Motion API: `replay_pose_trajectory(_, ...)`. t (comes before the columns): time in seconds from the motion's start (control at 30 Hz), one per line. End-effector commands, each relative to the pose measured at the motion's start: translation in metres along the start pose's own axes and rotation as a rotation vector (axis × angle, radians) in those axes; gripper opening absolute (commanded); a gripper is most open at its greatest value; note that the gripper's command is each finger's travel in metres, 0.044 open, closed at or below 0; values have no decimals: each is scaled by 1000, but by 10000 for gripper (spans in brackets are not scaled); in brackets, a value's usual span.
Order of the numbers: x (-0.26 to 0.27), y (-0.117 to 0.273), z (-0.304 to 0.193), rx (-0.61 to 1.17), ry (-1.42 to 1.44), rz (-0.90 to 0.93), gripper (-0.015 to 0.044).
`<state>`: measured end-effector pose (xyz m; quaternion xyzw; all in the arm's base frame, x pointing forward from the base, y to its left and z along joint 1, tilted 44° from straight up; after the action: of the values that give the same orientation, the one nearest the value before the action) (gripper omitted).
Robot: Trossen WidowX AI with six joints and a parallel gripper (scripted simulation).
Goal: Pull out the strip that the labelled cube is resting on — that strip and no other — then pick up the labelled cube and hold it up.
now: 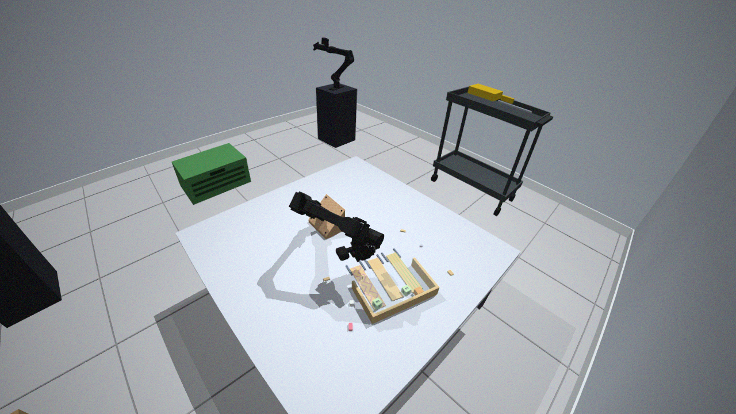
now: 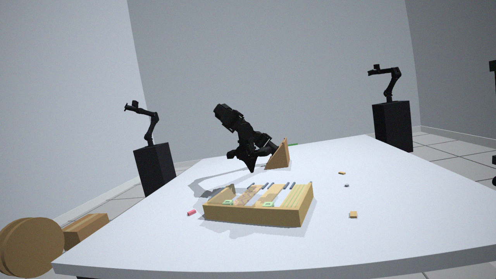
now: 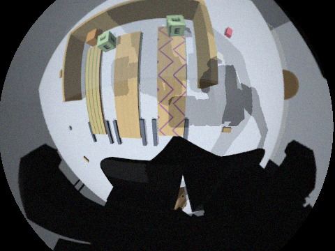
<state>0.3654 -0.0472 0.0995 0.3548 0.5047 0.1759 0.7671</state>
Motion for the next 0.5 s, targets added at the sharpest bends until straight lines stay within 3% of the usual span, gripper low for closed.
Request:
replay_pose_trajectory(0.0,1,-7,0,5,0,1,0)
replay_pose_trajectory(0.47,2,-31,1,5,0,2,0)
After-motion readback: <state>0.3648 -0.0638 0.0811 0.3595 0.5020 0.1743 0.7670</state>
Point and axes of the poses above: the point midway between the two fingers, 35 mm back from their tips, its own y axis back along the fingers, its own x axis across the jaws, z = x × y, the point moved 4 cm from there along y, back along the fingers, and after that the axes turned 5 degrees about -y, right-handed, at the moved point
